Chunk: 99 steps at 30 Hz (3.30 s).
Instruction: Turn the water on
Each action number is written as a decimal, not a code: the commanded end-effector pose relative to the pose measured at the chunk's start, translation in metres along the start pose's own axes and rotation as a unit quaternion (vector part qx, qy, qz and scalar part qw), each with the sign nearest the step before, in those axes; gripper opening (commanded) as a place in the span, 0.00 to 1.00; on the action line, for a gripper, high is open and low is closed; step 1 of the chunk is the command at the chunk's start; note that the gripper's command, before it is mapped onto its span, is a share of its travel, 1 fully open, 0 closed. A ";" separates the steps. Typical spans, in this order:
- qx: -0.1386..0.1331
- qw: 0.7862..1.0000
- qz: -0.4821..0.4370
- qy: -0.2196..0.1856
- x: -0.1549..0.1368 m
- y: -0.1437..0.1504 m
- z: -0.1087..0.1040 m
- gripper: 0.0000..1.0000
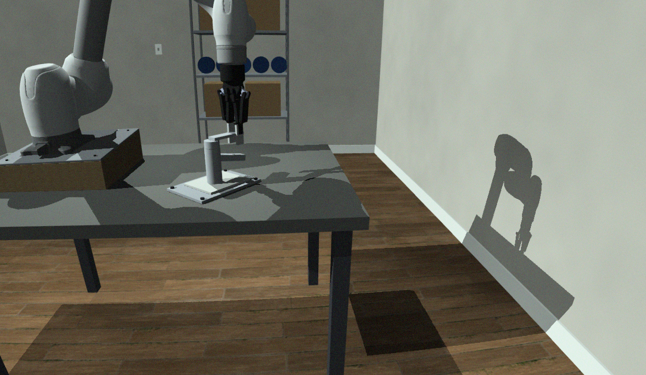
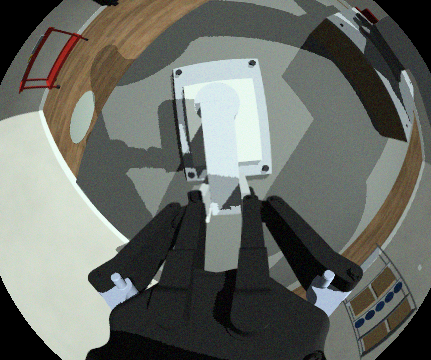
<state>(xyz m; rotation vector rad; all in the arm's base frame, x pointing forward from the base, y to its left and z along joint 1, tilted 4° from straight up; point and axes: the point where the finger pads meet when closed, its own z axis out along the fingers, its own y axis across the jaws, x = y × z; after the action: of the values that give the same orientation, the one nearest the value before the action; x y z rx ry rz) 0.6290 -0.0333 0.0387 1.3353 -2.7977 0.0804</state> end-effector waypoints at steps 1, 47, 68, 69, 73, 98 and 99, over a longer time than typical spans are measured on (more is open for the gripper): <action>0.000 1.000 0.000 0.000 0.000 0.000 0.000 0.00; 0.000 1.000 0.000 0.000 0.013 0.000 -0.035 0.00; 0.000 1.000 0.000 0.000 0.013 0.000 -0.035 0.00; 0.000 1.000 0.000 0.000 0.013 0.000 -0.035 0.00; 0.000 1.000 0.000 0.000 0.013 0.000 -0.035 0.00; 0.000 1.000 0.000 0.000 0.013 0.000 -0.036 0.00; 0.000 1.000 0.000 0.000 0.013 0.000 -0.036 0.00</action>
<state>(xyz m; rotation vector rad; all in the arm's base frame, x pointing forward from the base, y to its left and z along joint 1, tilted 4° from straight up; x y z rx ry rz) 0.6211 -0.0413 0.0751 1.3353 -2.7979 0.0802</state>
